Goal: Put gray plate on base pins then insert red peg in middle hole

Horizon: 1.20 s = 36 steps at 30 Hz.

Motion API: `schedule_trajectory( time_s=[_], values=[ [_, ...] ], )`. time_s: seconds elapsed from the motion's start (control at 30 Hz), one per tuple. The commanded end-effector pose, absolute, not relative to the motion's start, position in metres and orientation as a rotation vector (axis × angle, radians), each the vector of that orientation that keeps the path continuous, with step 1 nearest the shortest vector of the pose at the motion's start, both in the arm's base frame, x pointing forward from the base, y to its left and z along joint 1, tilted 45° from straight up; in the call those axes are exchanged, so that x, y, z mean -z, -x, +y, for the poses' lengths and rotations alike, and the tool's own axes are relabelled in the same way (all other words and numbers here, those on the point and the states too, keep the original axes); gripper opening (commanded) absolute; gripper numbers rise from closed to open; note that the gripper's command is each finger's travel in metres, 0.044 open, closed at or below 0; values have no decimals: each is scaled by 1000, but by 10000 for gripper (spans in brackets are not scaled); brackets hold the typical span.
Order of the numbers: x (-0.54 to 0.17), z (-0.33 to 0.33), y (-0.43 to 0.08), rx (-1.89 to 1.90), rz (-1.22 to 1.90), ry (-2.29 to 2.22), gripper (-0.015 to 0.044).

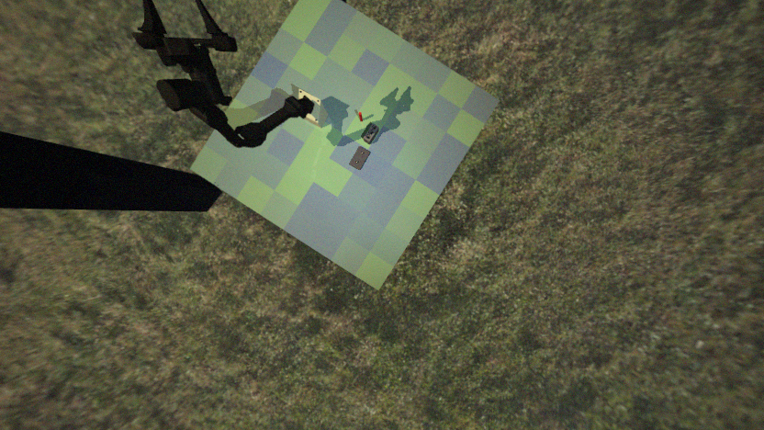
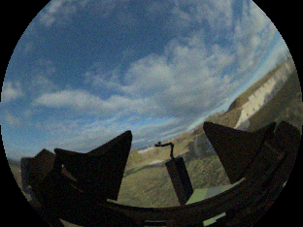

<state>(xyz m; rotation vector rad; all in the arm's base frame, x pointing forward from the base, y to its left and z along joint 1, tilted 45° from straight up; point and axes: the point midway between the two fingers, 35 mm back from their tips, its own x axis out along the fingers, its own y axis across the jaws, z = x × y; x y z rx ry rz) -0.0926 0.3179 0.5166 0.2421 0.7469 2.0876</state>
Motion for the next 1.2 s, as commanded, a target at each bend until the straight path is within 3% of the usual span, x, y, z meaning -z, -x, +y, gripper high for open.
schedule_trajectory(
  time_s=[0.0,0.57,0.93,1.17],
  values=[
    [-489,344,70,-1968,752,-182,440],
    [-304,420,-103,-1339,773,350,440],
    [-188,385,-193,-1007,917,732,440],
    [-112,324,-253,-828,1063,1151,440]
  ],
)
